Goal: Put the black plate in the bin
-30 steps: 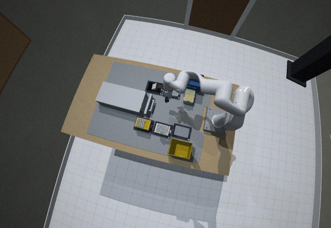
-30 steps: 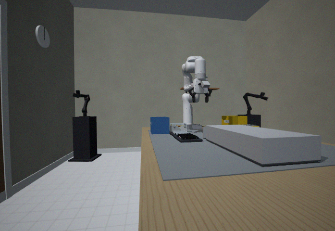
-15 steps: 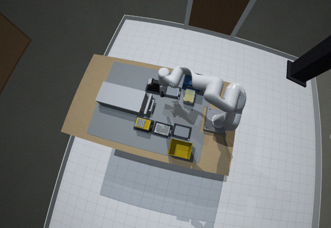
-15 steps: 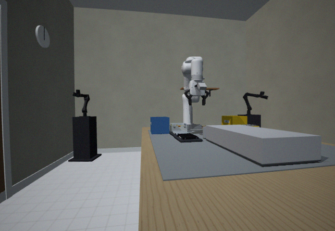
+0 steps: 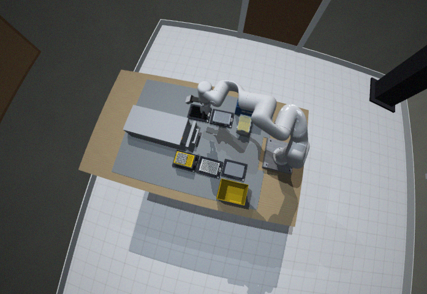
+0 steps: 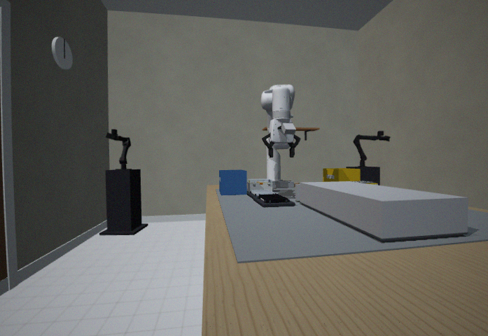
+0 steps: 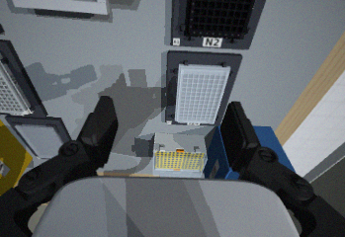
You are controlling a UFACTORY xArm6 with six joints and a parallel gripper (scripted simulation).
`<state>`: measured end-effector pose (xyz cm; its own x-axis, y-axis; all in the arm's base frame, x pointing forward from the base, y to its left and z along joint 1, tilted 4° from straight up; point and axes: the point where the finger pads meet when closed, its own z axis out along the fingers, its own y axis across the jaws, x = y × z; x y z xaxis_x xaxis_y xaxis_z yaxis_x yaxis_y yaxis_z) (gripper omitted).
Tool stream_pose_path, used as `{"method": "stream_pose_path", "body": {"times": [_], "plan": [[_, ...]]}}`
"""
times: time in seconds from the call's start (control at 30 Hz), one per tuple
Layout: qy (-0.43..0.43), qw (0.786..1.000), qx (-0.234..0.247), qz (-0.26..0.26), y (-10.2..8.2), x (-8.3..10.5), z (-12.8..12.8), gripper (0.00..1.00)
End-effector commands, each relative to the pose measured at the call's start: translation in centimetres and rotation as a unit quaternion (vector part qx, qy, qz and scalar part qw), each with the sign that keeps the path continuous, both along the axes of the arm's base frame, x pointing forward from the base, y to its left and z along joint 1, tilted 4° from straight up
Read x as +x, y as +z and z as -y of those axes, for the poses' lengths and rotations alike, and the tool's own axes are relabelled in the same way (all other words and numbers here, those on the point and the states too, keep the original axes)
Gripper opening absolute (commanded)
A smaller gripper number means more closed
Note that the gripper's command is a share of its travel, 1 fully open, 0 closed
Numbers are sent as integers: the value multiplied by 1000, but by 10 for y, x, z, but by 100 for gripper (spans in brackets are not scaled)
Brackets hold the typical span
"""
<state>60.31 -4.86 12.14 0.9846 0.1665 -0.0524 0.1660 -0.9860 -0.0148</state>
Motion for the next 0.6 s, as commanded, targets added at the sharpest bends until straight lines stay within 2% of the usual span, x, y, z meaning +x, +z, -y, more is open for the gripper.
{"method": "stream_pose_path", "body": {"times": [0.0, 0.17, 0.23, 0.5, 0.57], "plan": [[0, 1000, 0, -2, -9, 27, 16, 100], [0, 1000, 0, -2, -18, 46, 29, 100], [0, 1000, 0, -2, -18, 46, 29, 100], [0, 1000, 0, -1, -32, 77, 50, 100], [0, 1000, 0, -1, -33, 77, 50, 100]]}}
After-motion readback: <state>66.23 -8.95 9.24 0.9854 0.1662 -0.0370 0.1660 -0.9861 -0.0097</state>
